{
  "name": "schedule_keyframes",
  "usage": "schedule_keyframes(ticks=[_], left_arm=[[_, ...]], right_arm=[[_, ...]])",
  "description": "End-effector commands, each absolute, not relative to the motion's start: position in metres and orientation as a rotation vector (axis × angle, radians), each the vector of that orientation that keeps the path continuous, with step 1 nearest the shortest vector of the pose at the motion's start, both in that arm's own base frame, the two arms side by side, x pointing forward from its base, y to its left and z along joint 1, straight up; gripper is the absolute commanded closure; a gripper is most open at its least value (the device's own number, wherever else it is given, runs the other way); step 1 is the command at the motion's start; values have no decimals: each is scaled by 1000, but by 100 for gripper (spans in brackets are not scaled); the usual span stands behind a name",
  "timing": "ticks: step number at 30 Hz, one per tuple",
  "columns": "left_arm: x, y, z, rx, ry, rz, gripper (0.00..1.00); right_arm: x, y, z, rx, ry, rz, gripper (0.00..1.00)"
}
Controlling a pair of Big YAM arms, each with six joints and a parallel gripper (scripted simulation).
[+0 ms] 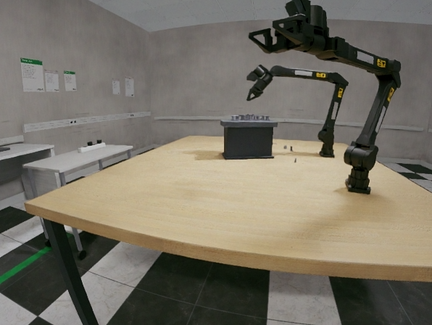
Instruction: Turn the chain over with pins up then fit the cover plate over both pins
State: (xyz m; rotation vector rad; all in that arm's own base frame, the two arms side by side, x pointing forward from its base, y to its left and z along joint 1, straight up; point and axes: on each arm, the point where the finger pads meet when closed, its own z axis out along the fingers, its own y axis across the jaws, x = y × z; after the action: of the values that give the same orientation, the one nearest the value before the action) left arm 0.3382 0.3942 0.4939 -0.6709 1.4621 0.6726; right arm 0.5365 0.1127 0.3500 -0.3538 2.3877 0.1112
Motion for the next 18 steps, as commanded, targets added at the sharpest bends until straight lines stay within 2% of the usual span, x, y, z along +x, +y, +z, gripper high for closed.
schedule_keyframes(ticks=[1,18], left_arm=[[352,378,523,-619,1420,658,0],[463,229,520,-352,1489,369,0]], right_arm=[[544,104,381,-298,2286,111,58],[552,59,438,-139,1945,72,58]])
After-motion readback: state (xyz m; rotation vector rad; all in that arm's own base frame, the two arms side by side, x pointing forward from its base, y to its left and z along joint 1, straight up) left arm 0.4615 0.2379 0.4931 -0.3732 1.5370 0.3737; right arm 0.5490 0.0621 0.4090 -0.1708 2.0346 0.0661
